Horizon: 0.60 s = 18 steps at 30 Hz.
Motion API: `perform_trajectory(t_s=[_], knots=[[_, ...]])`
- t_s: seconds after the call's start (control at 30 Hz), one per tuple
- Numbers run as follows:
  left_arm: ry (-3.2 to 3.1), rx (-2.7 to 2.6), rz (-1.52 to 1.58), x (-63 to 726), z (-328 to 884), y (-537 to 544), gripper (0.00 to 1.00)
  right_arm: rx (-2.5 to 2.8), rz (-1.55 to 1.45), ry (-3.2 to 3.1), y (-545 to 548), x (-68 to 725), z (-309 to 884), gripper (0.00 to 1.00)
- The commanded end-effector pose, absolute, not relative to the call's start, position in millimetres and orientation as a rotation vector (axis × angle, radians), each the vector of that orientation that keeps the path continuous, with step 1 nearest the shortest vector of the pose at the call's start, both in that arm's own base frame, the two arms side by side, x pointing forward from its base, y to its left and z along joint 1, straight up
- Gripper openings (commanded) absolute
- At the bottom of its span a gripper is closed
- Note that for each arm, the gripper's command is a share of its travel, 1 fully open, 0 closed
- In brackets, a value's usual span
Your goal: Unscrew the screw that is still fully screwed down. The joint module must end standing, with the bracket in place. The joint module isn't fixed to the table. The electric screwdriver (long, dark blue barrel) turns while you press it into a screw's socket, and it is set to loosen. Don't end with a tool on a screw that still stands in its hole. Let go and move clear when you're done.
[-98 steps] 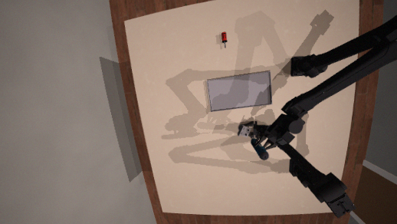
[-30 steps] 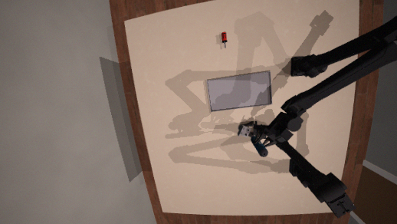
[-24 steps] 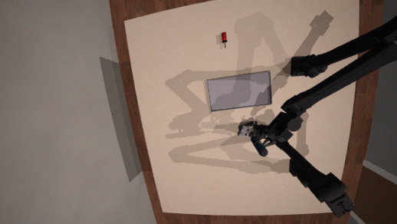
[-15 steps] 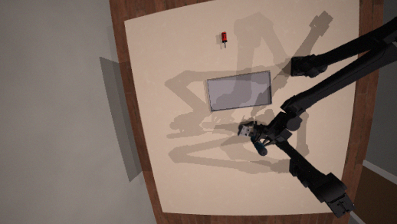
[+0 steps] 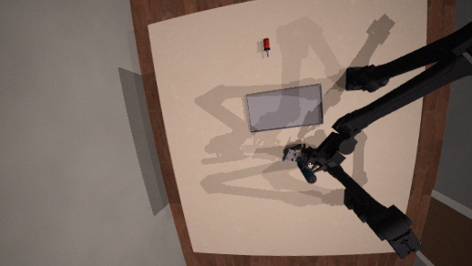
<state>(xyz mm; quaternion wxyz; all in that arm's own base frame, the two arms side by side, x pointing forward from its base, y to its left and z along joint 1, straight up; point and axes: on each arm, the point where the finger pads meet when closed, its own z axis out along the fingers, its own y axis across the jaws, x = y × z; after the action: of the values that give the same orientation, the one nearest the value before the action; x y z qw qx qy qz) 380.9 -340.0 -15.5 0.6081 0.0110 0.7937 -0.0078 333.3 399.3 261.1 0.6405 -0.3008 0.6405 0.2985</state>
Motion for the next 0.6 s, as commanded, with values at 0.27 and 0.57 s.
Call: perform_trajectory(t_s=[0.27,0.57], knots=[[1.835,0.044,-0.019,374,-25,-342,0.59,-0.663,0.686,1.398,400,335,279,0.42],[1.835,0.044,-0.019,374,-25,-342,0.59,-0.672,0.681,1.417,400,335,266,0.42]])
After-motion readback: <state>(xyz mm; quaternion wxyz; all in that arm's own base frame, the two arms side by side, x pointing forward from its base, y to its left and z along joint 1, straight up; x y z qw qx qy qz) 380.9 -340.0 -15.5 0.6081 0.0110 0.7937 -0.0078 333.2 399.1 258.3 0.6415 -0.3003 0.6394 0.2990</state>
